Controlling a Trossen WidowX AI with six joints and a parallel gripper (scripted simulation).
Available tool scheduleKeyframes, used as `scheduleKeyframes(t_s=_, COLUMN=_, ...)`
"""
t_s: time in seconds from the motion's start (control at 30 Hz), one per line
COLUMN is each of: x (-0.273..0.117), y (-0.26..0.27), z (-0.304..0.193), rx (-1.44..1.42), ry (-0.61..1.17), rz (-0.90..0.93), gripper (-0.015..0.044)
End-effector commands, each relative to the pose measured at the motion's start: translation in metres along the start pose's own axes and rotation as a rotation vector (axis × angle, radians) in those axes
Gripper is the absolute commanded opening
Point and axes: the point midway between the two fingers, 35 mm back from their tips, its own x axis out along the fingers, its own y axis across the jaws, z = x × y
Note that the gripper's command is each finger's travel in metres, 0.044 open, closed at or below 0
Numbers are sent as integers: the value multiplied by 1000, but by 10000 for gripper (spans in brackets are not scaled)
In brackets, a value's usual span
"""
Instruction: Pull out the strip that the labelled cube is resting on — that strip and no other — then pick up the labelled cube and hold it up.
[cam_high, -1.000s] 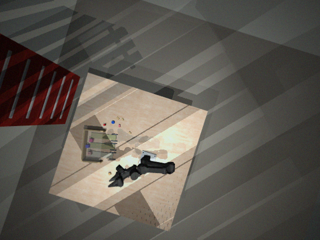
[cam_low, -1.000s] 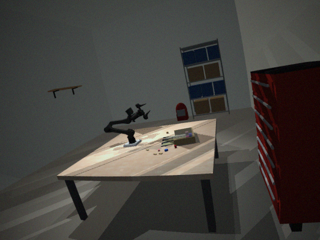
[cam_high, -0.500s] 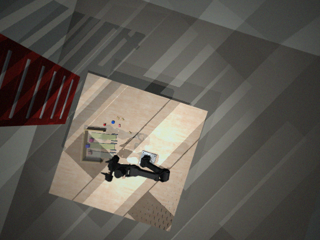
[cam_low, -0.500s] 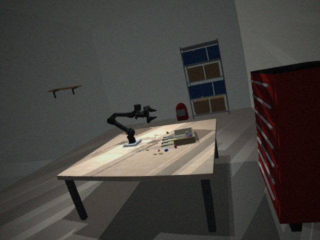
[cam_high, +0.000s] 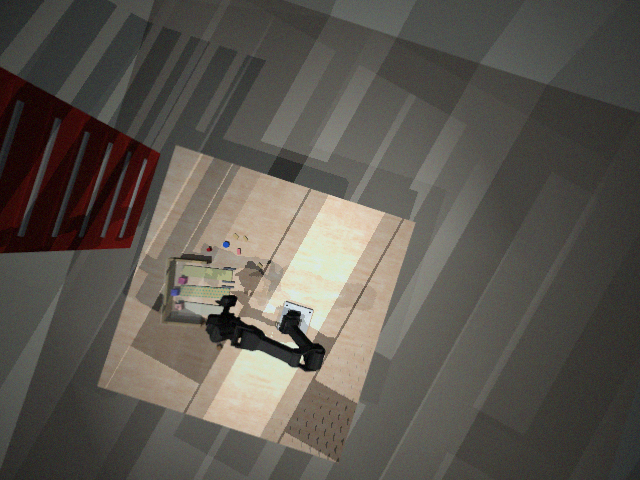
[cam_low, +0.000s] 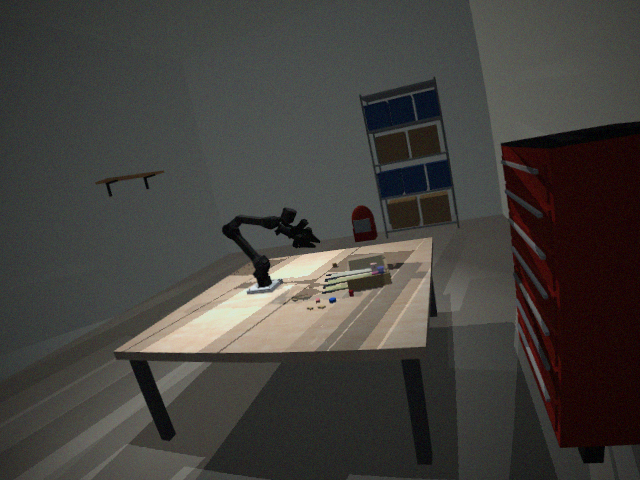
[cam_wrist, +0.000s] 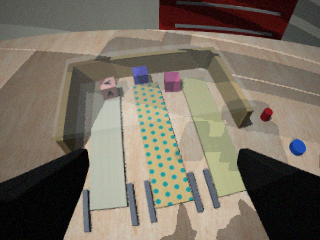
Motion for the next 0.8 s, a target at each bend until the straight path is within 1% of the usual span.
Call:
scheduleKeyframes(t_s=0.0, x=0, y=-2, z=2, rx=-18, ry=5, rz=-9, gripper=400)
scheduleKeyframes(t_s=0.37, x=0, y=-2, z=2, rx=-18, ry=5, rz=-9, gripper=400)
scheduleKeyframes(t_s=0.47, x=9, y=3, z=2, rx=-22, ry=75, rz=3, gripper=321)
scheduleKeyframes(t_s=0.77, x=63, y=37, z=-11, rx=-62, ry=495, rz=53, gripper=85)
